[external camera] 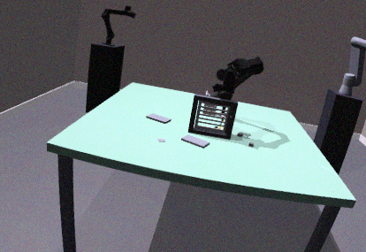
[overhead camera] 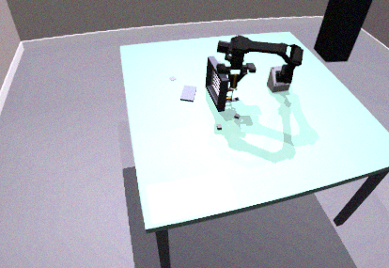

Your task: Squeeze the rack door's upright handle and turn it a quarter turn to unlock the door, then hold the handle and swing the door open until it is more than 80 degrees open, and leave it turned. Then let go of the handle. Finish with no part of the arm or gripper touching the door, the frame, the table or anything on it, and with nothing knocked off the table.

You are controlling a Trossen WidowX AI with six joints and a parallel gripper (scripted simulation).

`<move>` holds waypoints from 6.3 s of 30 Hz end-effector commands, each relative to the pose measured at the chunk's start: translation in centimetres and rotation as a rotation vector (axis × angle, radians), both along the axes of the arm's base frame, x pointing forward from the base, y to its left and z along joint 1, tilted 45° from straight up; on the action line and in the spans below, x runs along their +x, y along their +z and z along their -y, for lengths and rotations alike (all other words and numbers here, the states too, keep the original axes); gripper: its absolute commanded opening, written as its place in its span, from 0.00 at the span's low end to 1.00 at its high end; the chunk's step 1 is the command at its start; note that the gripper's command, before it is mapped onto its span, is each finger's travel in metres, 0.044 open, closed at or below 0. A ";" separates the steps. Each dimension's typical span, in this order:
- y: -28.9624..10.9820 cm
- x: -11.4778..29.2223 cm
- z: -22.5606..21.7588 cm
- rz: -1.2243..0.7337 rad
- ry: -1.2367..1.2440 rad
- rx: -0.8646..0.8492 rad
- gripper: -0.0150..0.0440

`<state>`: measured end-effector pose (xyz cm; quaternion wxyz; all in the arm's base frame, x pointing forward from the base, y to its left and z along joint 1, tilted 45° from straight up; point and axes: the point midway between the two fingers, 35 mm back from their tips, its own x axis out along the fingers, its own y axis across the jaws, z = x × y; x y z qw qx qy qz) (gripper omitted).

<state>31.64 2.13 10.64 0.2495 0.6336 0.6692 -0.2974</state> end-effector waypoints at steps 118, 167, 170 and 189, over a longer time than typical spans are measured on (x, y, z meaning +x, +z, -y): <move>-8.9 -8.1 10.0 1.004 1.038 0.100 0.29; -13.6 -6.5 14.8 1.327 1.373 0.132 0.51; -13.6 -6.5 14.8 1.327 1.373 0.132 0.64; -12.3 -6.2 16.2 1.325 1.374 0.131 0.75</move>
